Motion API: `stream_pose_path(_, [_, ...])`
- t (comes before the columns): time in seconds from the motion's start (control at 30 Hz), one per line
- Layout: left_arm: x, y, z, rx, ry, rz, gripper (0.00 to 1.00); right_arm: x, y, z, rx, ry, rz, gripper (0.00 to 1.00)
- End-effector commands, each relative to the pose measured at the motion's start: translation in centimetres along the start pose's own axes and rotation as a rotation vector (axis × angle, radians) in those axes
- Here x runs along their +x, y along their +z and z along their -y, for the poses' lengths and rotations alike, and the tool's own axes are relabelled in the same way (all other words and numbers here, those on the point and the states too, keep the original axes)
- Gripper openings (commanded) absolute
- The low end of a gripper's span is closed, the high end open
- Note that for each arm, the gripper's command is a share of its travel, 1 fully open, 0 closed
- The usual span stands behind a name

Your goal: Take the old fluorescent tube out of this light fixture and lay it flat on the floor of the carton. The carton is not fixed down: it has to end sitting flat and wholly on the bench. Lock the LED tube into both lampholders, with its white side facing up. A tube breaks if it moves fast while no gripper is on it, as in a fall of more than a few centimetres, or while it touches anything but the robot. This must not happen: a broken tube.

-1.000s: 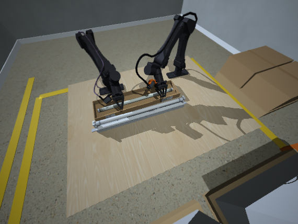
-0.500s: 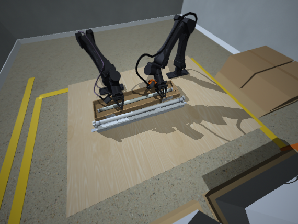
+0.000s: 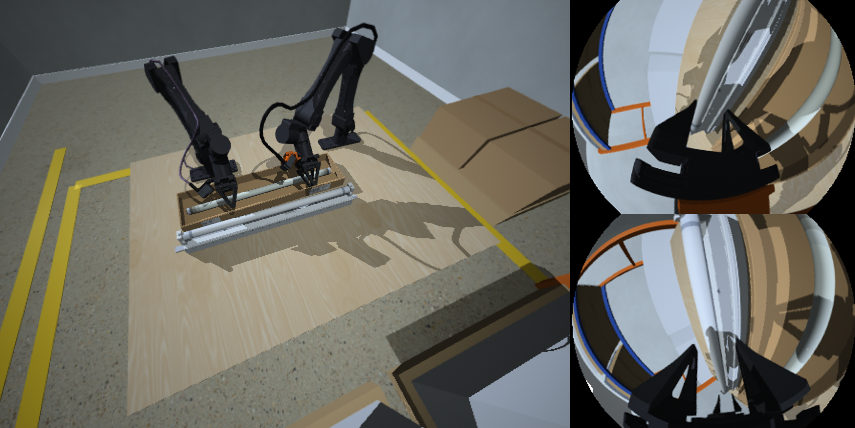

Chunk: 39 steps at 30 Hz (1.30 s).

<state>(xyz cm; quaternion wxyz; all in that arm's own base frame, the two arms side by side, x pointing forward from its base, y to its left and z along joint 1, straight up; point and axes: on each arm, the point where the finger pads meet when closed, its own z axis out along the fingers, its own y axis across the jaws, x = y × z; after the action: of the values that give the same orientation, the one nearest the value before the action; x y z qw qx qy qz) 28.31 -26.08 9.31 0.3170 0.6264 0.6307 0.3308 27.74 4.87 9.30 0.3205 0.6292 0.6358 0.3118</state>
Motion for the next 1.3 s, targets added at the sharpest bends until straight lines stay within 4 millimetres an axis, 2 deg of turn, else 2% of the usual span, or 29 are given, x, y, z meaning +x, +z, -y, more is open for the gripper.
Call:
stream_pose_path(0.0, [-0.4,-0.5,-1.0,-0.026,-0.030,0.012,0.49,-0.1,-0.1,0.6,0.020,-0.015,0.010,0.49])
stream_pose_path(0.23, [-0.1,-0.3,-0.6,-0.021,-0.014,0.003,0.49,-0.2,0.0,0.6,0.022,-0.011,0.013,0.49])
stream_pose_path(0.27, [-0.3,-0.6,-3.0,-0.050,-0.098,0.022,0.49,0.3,-1.3,-2.3,-0.057,-0.017,-0.010,0.49])
stream_pose_path(0.33, [-0.5,-0.4,-3.0,-0.033,-0.123,0.036,0.49,-0.5,-1.2,-2.7,-0.057,-0.034,0.014,0.49])
stream_pose_path(0.43, [-0.2,-0.1,-4.1,-0.025,-0.210,0.055,0.49,0.0,-0.5,-2.7,-0.034,-0.121,-0.005,0.49])
stream_pose_path(0.47, [-0.1,0.0,-4.8,-0.023,-0.251,0.065,0.49,0.2,-0.6,-4.2,-0.081,-0.142,-0.013,0.49])
stream_pose_path(0.57, [0.7,0.5,-6.5,-0.013,-0.373,0.089,0.49,0.2,-0.8,-6.2,-0.121,-0.246,-0.016,0.49])
stream_pose_path(0.63, [1.2,0.8,-7.1,0.002,-0.431,0.101,0.49,0.1,-0.9,-6.8,-0.125,-0.310,-0.014,0.49])
stream_pose_path(0.7, [2.0,0.9,-8.8,-0.016,-0.506,0.111,0.49,0.0,-1.0,-8.3,-0.156,-0.349,-0.011,0.49])
stream_pose_path(0.77, [2.0,0.9,-8.8,-0.016,-0.506,0.111,0.49,0.0,-1.0,-8.3,-0.156,-0.349,-0.011,0.49])
stream_pose_path(0.83, [3.0,1.0,-10.6,-0.028,-0.591,0.124,0.49,-0.1,-1.3,-9.5,-0.175,-0.422,-0.004,0.49])
stream_pose_path(0.9, [4.2,1.0,-12.7,-0.042,-0.703,0.154,0.49,-0.3,-1.8,-11.8,-0.228,-0.518,0.012,0.49])
stream_pose_path(0.93, [4.9,0.8,-14.5,-0.058,-0.765,0.178,0.49,-0.4,-2.1,-13.1,-0.259,-0.576,0.022,0.49])
stream_pose_path(1.0, [6.2,0.8,-15.8,-0.052,-0.847,0.199,0.49,-0.6,-2.4,-14.6,-0.279,-0.688,0.041,0.49])
stream_pose_path(1.27, [13.1,-1.4,-23.7,-0.181,-1.206,0.338,0.49,-2.2,-4.5,-21.3,-0.390,-1.017,0.157,0.49])
